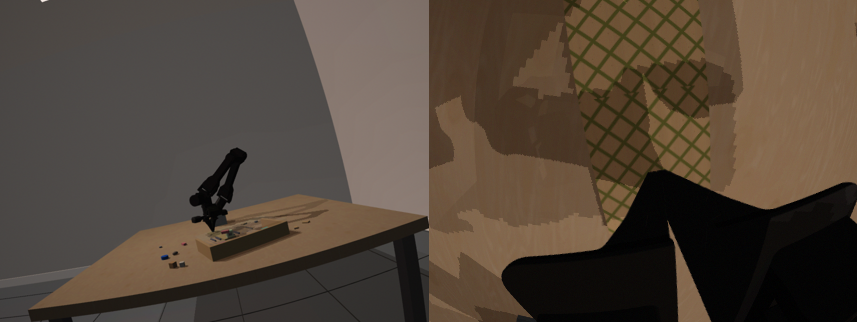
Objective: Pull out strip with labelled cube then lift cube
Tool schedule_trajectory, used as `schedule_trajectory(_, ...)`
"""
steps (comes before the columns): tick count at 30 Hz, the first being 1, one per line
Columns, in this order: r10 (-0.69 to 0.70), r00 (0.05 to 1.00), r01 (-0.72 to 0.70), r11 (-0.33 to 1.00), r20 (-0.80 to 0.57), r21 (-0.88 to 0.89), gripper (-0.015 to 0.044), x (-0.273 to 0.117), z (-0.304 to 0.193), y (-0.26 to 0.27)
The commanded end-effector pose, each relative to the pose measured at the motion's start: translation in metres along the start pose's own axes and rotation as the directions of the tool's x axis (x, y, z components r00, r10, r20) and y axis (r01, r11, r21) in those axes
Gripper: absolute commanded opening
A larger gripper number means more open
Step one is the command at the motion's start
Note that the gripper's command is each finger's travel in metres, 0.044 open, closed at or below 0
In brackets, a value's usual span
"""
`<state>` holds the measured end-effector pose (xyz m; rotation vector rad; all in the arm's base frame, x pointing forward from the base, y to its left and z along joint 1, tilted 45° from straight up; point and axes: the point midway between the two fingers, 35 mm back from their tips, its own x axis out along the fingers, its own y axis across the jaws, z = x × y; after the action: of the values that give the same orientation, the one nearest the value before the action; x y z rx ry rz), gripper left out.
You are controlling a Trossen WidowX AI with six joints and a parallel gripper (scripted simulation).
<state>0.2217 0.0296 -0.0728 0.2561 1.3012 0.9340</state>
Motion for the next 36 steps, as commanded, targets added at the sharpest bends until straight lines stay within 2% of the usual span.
schedule_trajectory(1, 0.008, 1.000, -0.007, 1.000, -0.026, 0.009, 0.0000, 0.004, -0.008, 0.004)
schedule_trajectory(4, 0.000, 1.000, 0.000, 1.000, -0.002, 0.001, 0.0000, -0.002, 0.000, 0.000)
schedule_trajectory(8, 0.005, 1.000, -0.005, 1.000, -0.025, 0.008, 0.0000, -0.040, 0.002, -0.001)
schedule_trajectory(13, 0.006, 1.000, -0.005, 1.000, -0.027, 0.008, 0.0000, -0.042, 0.002, -0.001)
schedule_trajectory(19, 0.006, 1.000, -0.002, 0.987, -0.026, 0.161, 0.0157, -0.040, 0.024, 0.001)
schedule_trajectory(30, 0.006, 1.000, -0.002, 0.987, -0.025, 0.160, 0.0440, -0.042, 0.060, 0.002)
schedule_trajectory(36, 0.007, 1.000, -0.003, 0.987, -0.024, 0.159, 0.0440, -0.044, 0.080, 0.003)
